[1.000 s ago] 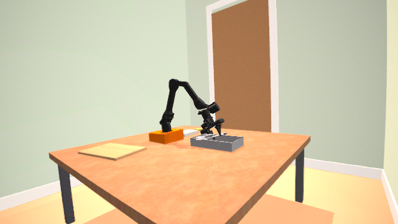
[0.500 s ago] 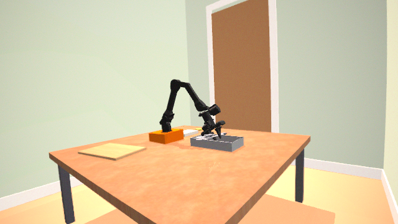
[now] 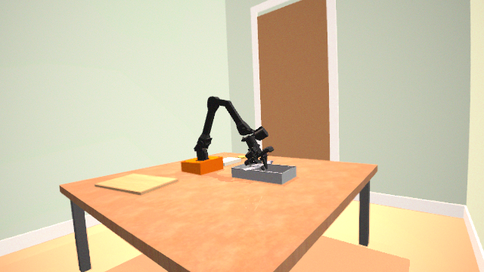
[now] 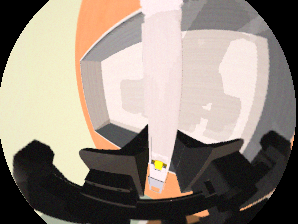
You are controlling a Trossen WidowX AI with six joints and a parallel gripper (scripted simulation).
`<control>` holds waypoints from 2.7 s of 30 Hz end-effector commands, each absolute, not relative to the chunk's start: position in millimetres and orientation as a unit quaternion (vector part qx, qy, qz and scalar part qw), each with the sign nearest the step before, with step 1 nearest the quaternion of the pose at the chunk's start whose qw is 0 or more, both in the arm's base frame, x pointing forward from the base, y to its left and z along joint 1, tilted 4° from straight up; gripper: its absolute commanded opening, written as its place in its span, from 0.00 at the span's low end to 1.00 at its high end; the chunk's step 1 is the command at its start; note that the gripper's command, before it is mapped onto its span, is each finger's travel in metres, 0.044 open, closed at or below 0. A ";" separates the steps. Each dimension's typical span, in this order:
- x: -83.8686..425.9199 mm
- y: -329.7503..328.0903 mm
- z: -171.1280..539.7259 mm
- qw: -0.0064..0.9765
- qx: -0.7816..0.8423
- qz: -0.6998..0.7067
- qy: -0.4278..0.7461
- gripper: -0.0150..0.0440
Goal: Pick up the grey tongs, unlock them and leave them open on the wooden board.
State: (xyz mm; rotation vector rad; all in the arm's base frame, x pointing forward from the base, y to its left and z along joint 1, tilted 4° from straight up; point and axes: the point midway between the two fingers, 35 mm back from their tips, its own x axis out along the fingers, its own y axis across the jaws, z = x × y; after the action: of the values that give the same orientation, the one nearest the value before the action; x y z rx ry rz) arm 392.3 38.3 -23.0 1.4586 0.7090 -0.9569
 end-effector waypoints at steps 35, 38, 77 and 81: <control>397.8 41.4 51.3 0.546 0.621 -0.455 0.332 0.00; 398.2 41.7 50.5 0.531 0.618 -0.470 0.339 0.00; 393.6 28.3 51.9 0.405 0.574 -0.595 0.391 0.00; 395.2 1.9 54.0 0.420 0.563 -0.583 0.407 0.00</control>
State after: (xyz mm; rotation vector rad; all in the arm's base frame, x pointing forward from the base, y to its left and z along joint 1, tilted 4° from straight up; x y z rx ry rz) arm 394.4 21.0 51.8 1.4275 1.0077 -1.4771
